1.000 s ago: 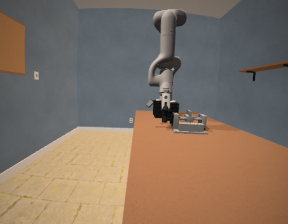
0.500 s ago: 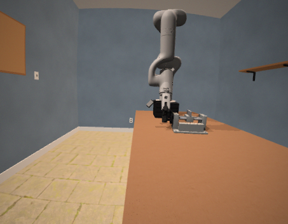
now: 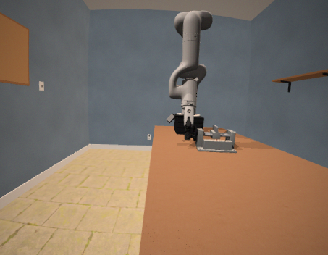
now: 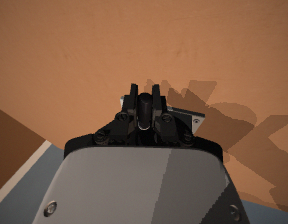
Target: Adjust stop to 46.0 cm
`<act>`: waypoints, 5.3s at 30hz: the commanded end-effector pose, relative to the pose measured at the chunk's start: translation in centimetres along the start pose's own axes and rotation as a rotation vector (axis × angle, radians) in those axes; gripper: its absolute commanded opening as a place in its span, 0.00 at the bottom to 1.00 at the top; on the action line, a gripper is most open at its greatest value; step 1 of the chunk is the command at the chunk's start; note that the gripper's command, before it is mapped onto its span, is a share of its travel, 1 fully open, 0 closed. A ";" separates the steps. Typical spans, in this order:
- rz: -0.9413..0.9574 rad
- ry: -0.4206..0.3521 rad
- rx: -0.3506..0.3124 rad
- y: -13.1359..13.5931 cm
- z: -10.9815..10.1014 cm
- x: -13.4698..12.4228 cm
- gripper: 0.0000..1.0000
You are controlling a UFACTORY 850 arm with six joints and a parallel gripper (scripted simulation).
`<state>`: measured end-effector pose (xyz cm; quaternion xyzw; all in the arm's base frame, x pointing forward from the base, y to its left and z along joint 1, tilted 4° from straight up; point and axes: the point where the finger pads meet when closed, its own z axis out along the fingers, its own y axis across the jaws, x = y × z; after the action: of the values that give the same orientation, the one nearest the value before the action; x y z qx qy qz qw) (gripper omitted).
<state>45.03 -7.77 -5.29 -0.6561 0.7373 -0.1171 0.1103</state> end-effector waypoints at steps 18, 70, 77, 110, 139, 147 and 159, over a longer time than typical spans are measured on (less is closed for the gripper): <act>0.000 0.000 0.001 0.5 0.5 0.0 0.06; 0.000 0.000 0.001 4.8 -0.9 0.0 0.06; 0.000 0.000 0.001 5.0 -1.9 0.0 0.06; 0.000 0.000 0.001 1.7 -4.8 0.0 0.06; 0.000 0.000 0.001 -0.6 -0.9 0.0 0.06; 0.000 0.000 0.001 0.6 0.5 0.0 0.06; 0.000 0.000 0.001 2.9 0.9 0.0 0.06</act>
<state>43.49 -7.58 -6.78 -0.6560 0.7373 -0.1175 0.1106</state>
